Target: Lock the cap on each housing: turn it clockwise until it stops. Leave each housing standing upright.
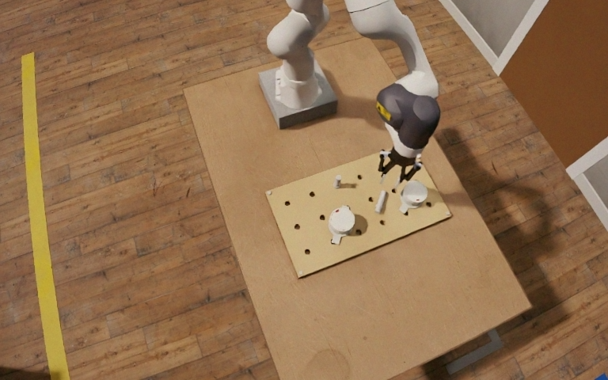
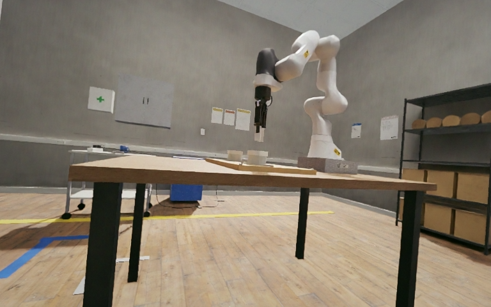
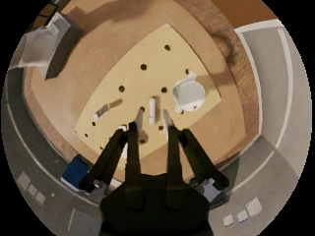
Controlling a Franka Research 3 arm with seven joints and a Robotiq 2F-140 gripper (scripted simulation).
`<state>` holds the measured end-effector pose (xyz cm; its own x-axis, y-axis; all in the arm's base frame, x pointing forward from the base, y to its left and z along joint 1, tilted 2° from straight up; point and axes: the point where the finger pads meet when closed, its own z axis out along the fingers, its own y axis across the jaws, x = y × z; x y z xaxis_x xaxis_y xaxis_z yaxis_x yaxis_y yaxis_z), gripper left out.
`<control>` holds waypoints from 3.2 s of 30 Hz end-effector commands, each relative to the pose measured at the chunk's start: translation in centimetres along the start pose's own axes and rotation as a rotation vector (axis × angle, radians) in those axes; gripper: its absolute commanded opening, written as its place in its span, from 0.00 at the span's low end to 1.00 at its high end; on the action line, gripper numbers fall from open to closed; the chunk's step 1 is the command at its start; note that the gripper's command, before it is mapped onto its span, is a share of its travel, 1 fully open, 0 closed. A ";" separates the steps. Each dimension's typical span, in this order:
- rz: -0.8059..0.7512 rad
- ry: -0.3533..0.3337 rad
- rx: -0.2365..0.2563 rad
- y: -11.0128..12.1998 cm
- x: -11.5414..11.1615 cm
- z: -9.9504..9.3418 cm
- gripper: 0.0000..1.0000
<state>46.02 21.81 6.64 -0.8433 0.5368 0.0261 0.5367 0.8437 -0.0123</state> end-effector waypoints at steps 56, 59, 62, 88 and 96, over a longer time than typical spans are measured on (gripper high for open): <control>0.013 -0.002 0.004 0.0 -0.1 6.8 0.36; 0.013 -0.002 0.004 0.0 -0.1 7.3 0.36; 0.013 -0.002 0.004 0.0 -0.1 7.8 0.36; 0.013 -0.002 0.004 0.0 -0.1 10.1 0.36; 0.013 -0.002 0.004 0.0 -0.1 10.3 0.36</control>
<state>45.59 21.77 -3.62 -0.8346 0.5503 0.0261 0.5499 0.8350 -0.0212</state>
